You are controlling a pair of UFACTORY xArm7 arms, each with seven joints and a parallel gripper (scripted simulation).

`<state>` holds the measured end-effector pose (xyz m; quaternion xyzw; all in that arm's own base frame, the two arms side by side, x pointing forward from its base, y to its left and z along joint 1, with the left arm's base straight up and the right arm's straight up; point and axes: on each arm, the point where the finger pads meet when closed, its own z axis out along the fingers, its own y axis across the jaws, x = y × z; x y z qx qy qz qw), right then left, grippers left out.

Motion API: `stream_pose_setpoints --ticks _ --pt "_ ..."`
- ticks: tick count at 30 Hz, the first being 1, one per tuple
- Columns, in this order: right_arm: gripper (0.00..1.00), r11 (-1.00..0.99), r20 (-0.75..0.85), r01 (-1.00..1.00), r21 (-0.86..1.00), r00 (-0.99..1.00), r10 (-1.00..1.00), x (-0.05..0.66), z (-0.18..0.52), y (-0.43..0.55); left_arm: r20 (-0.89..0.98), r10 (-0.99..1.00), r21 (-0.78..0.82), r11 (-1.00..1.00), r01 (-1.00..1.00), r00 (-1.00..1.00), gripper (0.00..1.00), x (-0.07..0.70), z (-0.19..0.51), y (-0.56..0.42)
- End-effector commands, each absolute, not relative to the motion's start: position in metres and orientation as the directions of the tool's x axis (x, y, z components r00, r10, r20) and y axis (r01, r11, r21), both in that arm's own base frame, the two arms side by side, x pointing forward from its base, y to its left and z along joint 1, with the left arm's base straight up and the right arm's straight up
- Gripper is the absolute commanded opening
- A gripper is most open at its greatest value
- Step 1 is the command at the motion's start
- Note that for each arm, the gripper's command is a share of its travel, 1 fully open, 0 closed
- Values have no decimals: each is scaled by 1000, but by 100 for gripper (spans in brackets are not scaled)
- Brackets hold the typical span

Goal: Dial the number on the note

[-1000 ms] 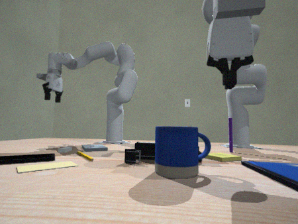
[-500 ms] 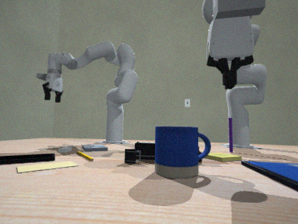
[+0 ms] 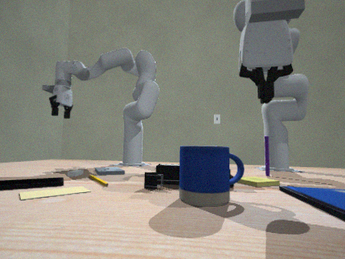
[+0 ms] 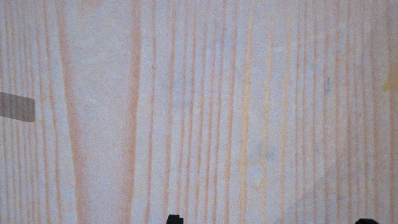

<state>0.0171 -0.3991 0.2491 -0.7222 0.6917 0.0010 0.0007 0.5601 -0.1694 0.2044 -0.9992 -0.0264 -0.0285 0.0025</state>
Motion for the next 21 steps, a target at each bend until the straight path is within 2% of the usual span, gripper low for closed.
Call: stream_pose_setpoints --ticks 1,21 --pt "100 -43 0 -999 0 43 -999 17 250 -400 114 55 -3 -998 55 992 0 560 206 -170" --pt "100 -43 0 -999 0 43 -999 17 250 -400 528 65 -2 -997 77 847 0 558 206 -173"
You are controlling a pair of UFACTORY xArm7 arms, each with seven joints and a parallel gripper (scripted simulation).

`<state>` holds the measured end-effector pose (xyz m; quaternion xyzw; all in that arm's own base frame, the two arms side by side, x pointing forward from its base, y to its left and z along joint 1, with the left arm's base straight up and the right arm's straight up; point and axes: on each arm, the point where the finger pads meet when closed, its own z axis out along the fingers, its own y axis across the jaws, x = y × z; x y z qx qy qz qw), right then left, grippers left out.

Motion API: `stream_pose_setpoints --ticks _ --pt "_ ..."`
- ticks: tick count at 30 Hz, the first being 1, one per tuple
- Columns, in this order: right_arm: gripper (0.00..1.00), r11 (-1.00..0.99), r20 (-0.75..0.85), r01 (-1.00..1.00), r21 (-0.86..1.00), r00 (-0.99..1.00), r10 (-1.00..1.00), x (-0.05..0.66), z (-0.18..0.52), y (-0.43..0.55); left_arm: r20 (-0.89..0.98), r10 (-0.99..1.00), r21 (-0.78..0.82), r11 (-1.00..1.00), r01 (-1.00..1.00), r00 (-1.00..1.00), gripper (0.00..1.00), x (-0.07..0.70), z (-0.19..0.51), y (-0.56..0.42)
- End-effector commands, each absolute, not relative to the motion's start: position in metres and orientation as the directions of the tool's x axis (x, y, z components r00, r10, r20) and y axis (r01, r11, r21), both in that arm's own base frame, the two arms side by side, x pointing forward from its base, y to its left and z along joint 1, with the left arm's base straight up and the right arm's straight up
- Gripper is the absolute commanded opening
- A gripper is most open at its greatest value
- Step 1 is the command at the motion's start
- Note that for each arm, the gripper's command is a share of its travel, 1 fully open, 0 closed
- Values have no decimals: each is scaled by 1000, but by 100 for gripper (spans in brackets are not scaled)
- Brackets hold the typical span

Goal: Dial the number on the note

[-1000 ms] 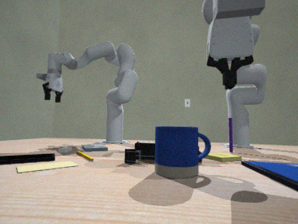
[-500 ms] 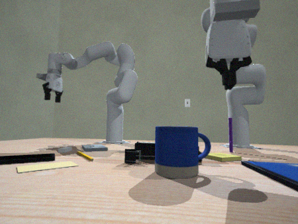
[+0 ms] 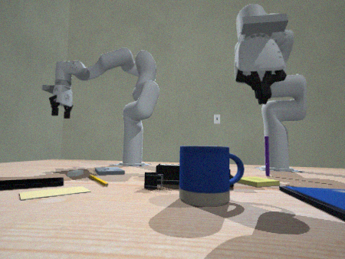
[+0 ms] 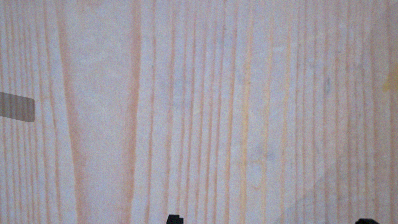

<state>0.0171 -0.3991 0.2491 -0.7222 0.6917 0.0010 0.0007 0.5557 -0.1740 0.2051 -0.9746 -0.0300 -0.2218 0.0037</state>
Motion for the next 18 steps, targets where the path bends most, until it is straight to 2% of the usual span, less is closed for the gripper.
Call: stream_pose_setpoints --ticks 1,8,18 --pt "100 -43 0 -999 0 43 -999 17 250 -400 544 65 -2 -997 78 837 0 558 206 -173" --pt "100 -43 0 -999 0 43 -999 17 250 -400 575 64 1 -997 78 816 0 535 206 -202" --pt "100 -43 0 -999 0 43 -999 17 250 -400 575 65 1 -997 78 816 0 457 206 -302"
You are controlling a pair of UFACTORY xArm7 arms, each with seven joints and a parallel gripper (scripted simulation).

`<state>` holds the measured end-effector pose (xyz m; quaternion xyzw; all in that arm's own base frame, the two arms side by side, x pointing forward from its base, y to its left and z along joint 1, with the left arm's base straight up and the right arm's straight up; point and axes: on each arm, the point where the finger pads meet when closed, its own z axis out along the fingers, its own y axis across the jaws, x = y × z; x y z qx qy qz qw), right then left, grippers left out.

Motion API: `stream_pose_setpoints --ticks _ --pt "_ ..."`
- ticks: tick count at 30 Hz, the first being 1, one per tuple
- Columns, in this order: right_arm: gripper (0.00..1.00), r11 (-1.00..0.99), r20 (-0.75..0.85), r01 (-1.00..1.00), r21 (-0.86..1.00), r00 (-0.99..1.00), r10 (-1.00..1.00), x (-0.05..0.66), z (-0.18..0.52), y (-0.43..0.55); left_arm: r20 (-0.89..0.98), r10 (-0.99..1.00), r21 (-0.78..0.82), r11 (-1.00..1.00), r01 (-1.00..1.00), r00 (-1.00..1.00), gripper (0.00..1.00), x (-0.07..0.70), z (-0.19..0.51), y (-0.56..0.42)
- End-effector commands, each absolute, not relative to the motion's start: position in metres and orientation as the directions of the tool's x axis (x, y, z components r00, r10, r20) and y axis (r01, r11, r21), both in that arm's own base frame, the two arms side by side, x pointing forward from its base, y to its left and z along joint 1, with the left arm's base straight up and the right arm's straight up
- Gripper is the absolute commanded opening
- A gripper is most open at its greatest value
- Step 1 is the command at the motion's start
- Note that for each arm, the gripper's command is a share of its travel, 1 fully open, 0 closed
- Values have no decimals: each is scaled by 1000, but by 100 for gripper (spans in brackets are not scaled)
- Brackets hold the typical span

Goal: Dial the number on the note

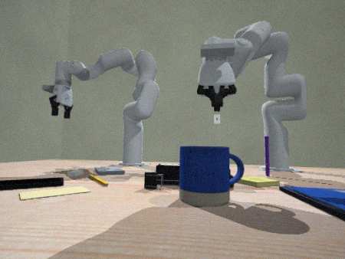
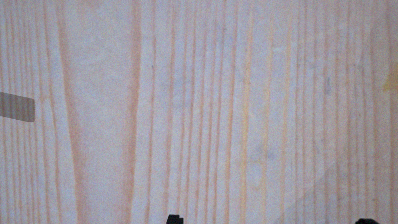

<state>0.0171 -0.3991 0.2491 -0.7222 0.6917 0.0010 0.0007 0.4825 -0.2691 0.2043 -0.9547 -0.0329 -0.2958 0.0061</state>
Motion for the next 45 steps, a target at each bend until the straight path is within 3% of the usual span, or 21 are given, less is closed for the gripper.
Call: stream_pose_setpoints --ticks 1,25,45 --pt "100 -43 0 -999 0 43 -999 17 250 -400 575 65 1 -997 78 816 0 451 206 -309" --pt "100 -43 0 -999 0 43 -999 17 250 -400 575 65 2 -997 78 816 0 418 203 -352" --pt "100 -43 0 -999 0 43 -999 17 250 -400 575 65 2 -997 78 816 0 418 151 -352"
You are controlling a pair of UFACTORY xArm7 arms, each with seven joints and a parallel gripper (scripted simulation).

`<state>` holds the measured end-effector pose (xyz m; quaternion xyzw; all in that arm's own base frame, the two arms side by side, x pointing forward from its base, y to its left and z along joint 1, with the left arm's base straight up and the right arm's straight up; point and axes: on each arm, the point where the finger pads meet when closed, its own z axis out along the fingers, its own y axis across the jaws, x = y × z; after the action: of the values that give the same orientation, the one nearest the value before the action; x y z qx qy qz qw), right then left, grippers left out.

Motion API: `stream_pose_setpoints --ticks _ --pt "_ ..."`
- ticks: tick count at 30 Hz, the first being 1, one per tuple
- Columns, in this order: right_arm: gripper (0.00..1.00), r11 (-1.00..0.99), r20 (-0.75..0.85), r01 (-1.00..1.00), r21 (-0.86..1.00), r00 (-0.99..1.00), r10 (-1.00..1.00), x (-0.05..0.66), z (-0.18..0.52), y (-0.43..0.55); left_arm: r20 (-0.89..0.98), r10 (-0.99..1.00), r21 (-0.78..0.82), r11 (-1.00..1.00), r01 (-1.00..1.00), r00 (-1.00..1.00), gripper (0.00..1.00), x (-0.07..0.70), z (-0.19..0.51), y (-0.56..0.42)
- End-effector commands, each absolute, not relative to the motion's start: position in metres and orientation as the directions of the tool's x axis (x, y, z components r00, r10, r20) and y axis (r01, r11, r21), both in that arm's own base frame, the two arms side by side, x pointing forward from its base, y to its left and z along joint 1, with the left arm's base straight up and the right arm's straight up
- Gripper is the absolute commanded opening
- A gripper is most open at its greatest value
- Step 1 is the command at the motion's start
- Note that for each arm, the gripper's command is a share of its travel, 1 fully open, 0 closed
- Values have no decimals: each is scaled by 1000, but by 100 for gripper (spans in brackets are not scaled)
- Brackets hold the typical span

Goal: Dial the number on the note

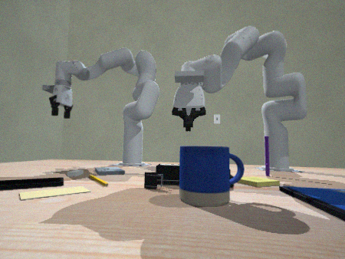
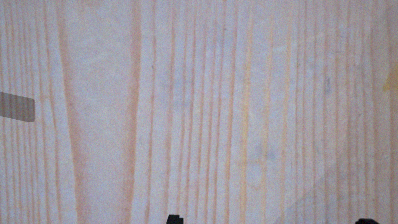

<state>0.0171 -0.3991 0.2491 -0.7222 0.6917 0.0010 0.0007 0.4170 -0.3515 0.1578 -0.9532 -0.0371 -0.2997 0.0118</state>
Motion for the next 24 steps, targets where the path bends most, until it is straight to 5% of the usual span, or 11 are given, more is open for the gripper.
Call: stream_pose_setpoints --ticks 1,24 --pt "100 -43 0 -999 0 43 -999 17 250 -400 575 65 2 -997 78 816 0 418 148 -352" --pt "100 -43 0 -999 0 43 -999 17 250 -400 575 65 2 -997 78 816 0 418 127 -352"
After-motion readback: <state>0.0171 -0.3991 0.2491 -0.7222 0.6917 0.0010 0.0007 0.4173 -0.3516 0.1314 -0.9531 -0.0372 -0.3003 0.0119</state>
